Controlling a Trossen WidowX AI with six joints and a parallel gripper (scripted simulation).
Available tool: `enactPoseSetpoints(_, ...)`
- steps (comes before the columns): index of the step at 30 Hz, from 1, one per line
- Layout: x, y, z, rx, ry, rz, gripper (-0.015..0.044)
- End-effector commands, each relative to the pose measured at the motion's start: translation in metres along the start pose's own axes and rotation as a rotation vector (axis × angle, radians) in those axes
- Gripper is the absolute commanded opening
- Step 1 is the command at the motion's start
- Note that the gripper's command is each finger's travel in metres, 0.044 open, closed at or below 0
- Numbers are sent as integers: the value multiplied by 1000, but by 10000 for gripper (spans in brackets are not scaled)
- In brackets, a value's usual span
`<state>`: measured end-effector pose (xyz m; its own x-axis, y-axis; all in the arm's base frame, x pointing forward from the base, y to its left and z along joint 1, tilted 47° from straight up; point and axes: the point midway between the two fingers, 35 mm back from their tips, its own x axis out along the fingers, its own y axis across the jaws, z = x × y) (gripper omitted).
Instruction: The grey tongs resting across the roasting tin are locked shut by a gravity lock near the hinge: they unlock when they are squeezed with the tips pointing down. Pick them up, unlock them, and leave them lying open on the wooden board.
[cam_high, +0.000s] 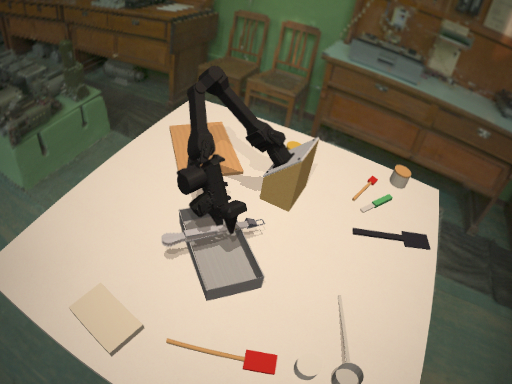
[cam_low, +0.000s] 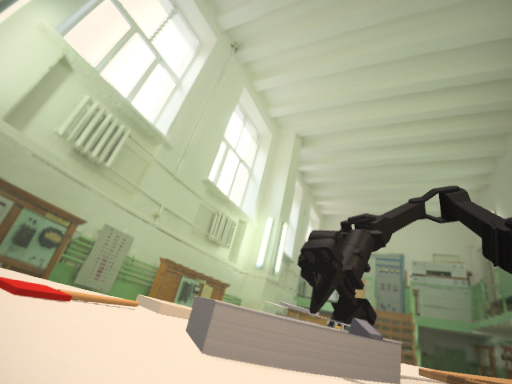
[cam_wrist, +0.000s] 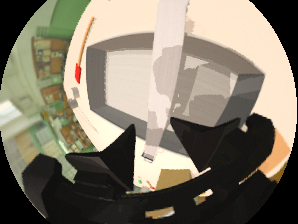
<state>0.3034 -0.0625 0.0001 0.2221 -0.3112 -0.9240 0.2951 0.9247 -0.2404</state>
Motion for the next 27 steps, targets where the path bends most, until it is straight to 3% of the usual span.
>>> enactPoseSetpoints(1,9,0,-3,-4,7,2,260)
enactPoseSetpoints(19,34,-2,-6,-4,7,1,260)
enactPoseSetpoints(25,30,-1,-4,0,2,-2,103)
enactPoseSetpoints(27,30,-1,-4,0,2,-2,89)
